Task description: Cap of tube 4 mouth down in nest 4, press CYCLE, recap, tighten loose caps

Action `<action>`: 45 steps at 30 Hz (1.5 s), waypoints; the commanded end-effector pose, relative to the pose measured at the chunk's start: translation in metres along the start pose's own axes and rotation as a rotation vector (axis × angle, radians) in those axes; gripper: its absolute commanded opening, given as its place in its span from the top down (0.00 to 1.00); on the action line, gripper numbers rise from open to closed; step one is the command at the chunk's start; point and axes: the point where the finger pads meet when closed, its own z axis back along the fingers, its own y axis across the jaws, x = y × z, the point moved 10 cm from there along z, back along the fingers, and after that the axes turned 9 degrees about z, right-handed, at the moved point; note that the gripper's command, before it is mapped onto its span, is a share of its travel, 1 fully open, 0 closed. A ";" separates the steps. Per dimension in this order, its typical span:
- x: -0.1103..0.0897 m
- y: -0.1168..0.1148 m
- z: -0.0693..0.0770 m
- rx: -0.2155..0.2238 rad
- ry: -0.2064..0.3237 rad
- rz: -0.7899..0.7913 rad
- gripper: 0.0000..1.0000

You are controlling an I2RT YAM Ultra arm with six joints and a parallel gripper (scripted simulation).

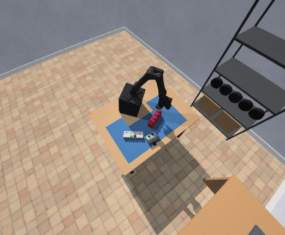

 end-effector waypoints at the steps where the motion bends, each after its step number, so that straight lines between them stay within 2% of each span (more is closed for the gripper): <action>1: 0.000 -0.008 0.002 0.000 -0.002 0.083 0.51; 2: -0.001 -0.017 0.002 0.000 -0.002 0.167 0.51; 4: -0.001 -0.017 0.002 0.000 -0.002 0.167 0.51; 6: -0.003 -0.033 0.002 -0.001 -0.002 0.321 0.51; 9: -0.005 -0.052 0.002 -0.001 -0.002 0.321 0.51; 16: -0.005 -0.052 0.002 -0.001 -0.002 0.321 0.51; 19: -0.005 -0.052 -0.007 -0.001 -0.002 0.321 0.51; 21: -0.005 -0.052 -0.007 -0.001 -0.002 0.321 0.51; 30: -0.005 -0.052 -0.034 -0.001 -0.002 0.321 0.51; 45: -0.005 -0.052 -0.036 -0.001 -0.002 0.321 0.51</action>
